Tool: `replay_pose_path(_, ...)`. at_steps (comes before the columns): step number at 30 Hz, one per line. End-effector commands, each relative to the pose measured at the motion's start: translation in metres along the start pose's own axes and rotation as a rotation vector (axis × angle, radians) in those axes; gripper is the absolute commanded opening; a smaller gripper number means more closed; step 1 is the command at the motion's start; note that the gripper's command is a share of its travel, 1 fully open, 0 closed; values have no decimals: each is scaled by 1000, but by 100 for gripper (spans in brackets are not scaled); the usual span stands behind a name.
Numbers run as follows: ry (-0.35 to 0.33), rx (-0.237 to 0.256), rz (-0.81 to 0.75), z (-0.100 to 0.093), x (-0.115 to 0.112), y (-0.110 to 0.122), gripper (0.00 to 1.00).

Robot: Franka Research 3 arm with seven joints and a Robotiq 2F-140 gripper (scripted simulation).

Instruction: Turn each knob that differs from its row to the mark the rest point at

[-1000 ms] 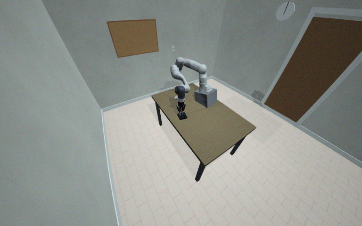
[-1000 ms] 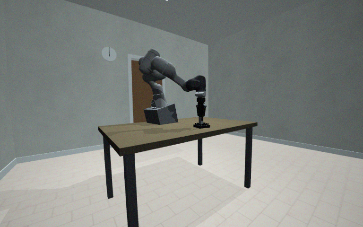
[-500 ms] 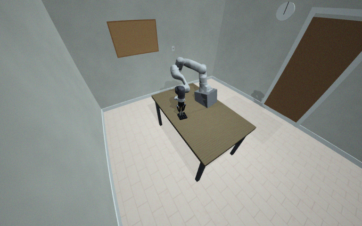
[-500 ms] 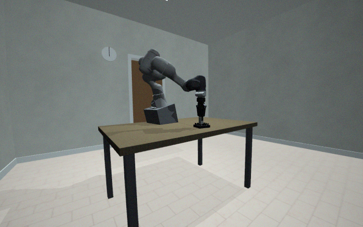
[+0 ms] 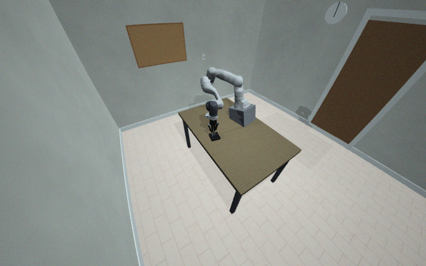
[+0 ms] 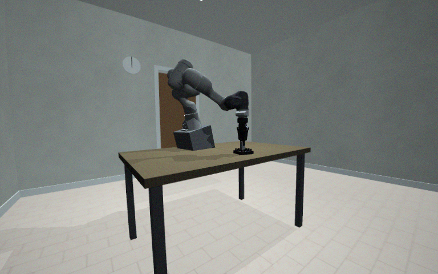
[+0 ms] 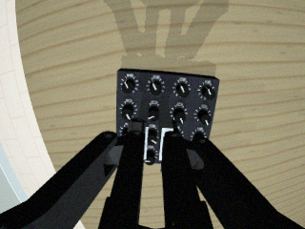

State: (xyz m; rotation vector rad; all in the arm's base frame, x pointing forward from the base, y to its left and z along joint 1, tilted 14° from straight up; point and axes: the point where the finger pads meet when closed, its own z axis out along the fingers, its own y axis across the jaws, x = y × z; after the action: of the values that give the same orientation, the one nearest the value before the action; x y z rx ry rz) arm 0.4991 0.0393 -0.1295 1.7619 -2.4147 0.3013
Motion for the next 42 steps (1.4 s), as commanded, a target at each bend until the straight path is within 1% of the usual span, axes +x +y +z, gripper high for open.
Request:
replay_pose_path(1, -2, 3, 6, 0, -1, -1, 5)
replay_pose_path(29, -2, 3, 2, 0, -1, -1, 5)
replay_pose_path(42, -2, 3, -66, 0, -1, -1, 5)
